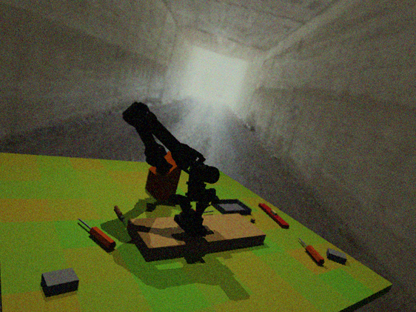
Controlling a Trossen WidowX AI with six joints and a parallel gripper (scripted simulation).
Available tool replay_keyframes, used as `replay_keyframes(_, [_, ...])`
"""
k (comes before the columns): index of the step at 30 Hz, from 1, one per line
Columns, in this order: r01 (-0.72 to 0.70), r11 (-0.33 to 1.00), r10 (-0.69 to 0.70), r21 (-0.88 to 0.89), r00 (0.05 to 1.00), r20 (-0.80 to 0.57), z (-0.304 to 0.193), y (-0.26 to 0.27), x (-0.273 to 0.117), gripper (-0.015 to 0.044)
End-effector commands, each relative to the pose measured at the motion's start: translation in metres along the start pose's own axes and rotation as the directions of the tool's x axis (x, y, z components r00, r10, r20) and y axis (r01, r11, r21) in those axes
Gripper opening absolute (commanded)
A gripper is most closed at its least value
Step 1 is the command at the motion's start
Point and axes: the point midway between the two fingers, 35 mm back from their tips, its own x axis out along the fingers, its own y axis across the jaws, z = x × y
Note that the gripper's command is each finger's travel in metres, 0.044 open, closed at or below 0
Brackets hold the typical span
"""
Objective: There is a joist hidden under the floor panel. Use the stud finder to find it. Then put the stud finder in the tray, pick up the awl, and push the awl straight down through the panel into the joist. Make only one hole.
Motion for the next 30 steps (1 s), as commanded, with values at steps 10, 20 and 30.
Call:
replay_keyframes(10, [0.004, 1.0, -0.004, 0.004, 1.0, -0.001, 0.0, -0.027, 0.0, 0.0])
replay_keyframes(20, [0.004, 1.0, -0.004, 0.004, 1.0, -0.001, 0.0, -0.047, 0.0, 0.0])
replay_keyframes(30, [0.005, 1.0, -0.005, 0.004, 1.0, -0.001, 0.0, -0.067, 0.0, 0.0])
